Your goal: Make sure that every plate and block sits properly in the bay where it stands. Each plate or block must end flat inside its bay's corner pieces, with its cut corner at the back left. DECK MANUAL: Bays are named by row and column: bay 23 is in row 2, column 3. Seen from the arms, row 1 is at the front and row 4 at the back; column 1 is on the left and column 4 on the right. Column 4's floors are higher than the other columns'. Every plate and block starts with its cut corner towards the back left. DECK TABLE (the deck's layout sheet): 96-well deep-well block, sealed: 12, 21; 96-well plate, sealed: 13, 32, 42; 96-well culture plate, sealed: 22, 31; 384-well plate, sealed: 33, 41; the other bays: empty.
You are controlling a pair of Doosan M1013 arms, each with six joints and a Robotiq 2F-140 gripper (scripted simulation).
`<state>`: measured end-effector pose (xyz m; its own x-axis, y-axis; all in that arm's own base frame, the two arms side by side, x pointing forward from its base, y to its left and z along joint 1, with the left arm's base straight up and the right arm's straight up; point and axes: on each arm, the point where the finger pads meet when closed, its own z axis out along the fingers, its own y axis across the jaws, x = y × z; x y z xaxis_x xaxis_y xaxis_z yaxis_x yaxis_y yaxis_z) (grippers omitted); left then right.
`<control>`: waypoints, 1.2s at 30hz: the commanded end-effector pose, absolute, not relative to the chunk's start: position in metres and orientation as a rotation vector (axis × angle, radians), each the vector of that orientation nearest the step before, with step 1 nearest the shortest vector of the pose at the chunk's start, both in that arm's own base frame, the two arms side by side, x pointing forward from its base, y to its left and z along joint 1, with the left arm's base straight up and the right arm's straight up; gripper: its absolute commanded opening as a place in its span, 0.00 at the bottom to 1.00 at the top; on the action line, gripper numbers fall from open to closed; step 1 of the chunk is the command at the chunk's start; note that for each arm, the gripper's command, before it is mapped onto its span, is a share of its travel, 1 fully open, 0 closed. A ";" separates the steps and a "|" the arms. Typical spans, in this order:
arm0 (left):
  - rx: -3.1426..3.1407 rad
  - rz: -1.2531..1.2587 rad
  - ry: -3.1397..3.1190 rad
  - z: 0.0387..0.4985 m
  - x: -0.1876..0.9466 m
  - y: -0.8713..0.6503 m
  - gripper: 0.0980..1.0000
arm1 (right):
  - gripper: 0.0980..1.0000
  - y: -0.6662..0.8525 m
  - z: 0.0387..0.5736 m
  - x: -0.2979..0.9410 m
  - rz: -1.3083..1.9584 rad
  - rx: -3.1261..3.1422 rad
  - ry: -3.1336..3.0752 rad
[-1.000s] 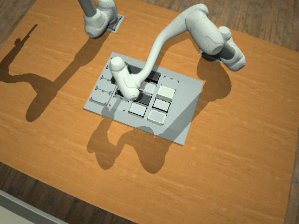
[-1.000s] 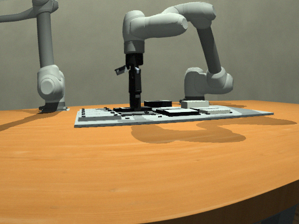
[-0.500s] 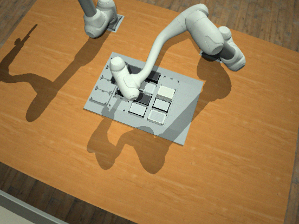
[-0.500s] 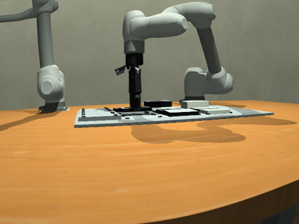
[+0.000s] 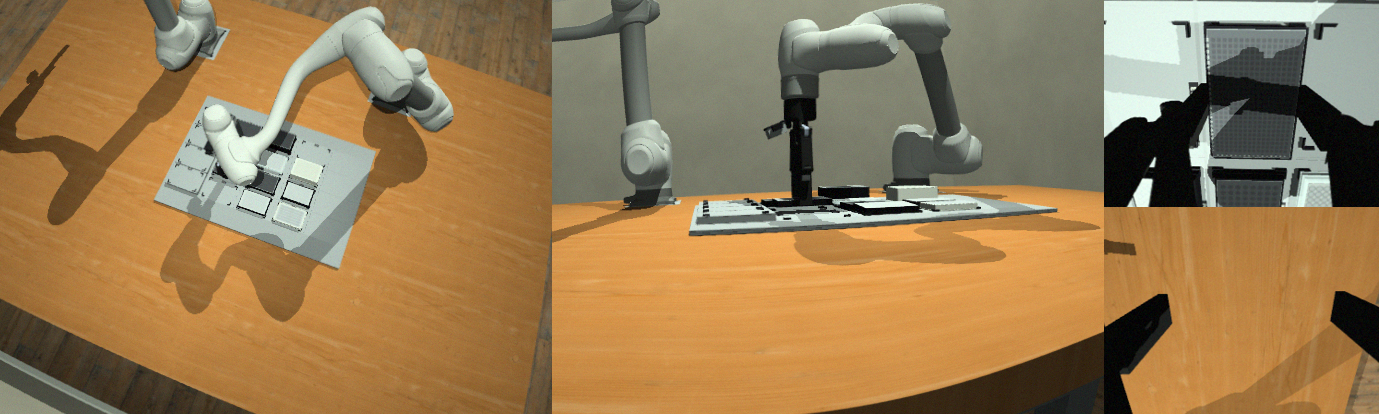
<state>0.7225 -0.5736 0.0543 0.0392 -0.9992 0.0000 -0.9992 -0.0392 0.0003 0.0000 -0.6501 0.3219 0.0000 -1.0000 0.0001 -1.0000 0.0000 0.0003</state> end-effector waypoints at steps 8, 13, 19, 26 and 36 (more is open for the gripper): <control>2.265 0.003 -2.178 0.056 0.723 -0.574 0.00 | 1.00 -0.650 0.323 0.000 0.002 2.221 -2.221; 2.265 0.003 -2.178 0.055 0.723 -0.574 0.00 | 1.00 -0.650 0.323 0.000 0.002 2.221 -2.221; 2.265 0.003 -2.178 0.054 0.723 -0.574 0.00 | 1.00 -0.650 0.323 0.000 0.002 2.221 -2.221; 2.265 0.003 -2.178 0.051 0.723 -0.574 0.00 | 1.00 -0.650 0.323 0.000 0.002 2.221 -2.221; 2.265 0.003 -2.178 0.049 0.723 -0.574 0.00 | 1.00 -0.650 0.323 0.000 0.002 2.221 -2.221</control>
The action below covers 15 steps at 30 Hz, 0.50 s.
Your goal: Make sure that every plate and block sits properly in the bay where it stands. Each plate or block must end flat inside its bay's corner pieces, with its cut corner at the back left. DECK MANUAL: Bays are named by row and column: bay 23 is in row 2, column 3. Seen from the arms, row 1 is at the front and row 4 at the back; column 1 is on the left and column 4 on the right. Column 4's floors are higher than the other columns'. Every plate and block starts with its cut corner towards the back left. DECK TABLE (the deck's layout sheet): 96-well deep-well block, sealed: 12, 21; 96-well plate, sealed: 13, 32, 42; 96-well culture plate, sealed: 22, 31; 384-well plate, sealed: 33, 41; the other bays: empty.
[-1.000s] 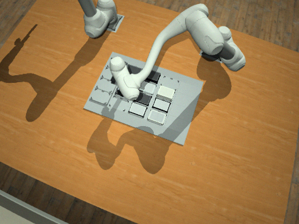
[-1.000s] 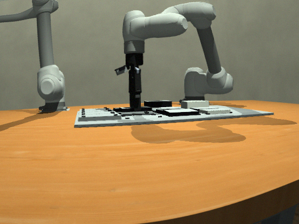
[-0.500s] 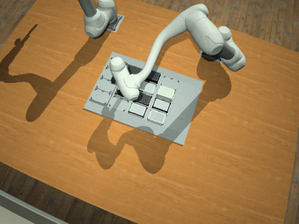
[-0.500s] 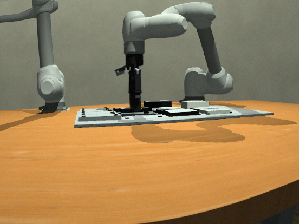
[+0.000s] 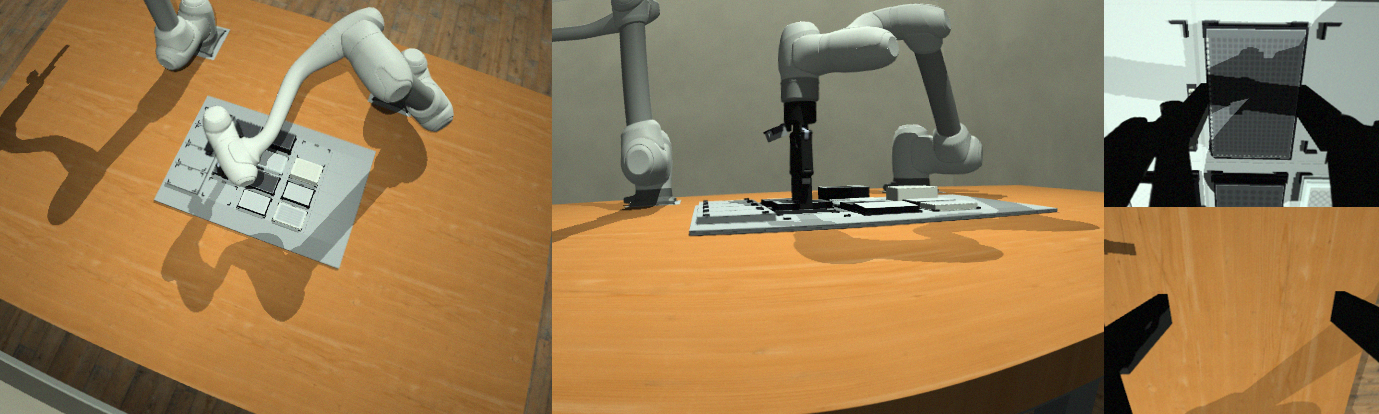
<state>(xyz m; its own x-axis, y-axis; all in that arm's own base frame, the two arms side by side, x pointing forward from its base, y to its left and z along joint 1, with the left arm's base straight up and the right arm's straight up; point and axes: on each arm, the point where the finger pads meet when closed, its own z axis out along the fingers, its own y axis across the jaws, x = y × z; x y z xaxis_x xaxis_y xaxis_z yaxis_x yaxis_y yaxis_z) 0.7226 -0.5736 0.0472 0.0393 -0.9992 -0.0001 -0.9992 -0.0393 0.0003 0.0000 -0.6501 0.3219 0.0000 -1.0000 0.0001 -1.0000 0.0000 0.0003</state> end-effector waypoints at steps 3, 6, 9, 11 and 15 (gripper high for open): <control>2.265 0.003 -2.178 0.048 0.723 -0.574 0.00 | 1.00 -0.650 0.323 0.000 0.002 2.221 -2.221; 2.265 0.003 -2.178 0.047 0.723 -0.574 0.00 | 1.00 -0.650 0.323 0.000 0.002 2.221 -2.221; 2.265 0.003 -2.178 0.046 0.723 -0.574 0.00 | 1.00 -0.650 0.323 0.000 0.002 2.221 -2.221; 2.265 0.003 -2.178 0.046 0.723 -0.574 0.00 | 1.00 -0.650 0.323 0.000 0.002 2.221 -2.221; 2.265 0.003 -2.178 0.046 0.723 -0.574 0.00 | 1.00 -0.650 0.323 0.000 0.002 2.221 -2.221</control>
